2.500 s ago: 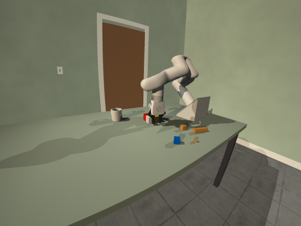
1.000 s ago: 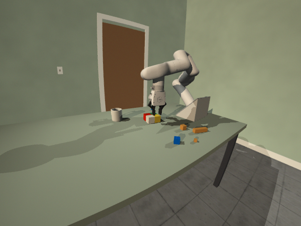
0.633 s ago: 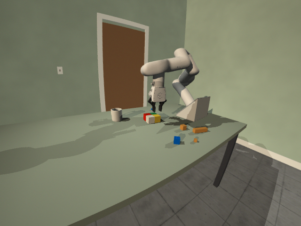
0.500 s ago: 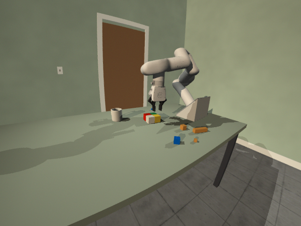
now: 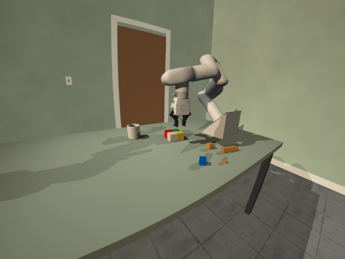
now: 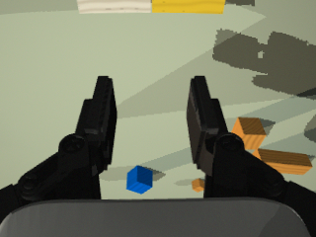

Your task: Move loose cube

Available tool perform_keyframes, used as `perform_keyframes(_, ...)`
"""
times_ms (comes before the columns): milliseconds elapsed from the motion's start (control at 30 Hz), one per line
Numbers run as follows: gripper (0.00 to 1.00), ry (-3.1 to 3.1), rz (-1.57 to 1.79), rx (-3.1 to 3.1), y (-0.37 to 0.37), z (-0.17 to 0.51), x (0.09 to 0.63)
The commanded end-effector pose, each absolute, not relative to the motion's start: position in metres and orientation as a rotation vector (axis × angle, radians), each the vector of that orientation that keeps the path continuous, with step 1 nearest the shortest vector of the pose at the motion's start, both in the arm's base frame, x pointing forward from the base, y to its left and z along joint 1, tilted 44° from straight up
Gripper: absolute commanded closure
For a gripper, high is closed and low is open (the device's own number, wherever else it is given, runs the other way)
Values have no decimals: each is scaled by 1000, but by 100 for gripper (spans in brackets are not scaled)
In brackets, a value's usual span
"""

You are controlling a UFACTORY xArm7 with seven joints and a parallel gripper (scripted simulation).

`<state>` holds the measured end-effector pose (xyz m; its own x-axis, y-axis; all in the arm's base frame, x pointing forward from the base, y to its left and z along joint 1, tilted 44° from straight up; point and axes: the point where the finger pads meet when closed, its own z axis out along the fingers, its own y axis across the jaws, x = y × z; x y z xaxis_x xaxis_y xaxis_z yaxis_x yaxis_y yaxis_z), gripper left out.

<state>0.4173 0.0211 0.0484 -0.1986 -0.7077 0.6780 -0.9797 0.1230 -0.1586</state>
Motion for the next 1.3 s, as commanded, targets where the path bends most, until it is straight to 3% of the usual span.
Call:
perform_keyframes(0,53,-1968,827,1631,22,50,418)
perform_keyframes(567,54,-1703,709,1828,13,57,425)
perform_keyframes(1267,54,-351,187,2346,-39,111,475)
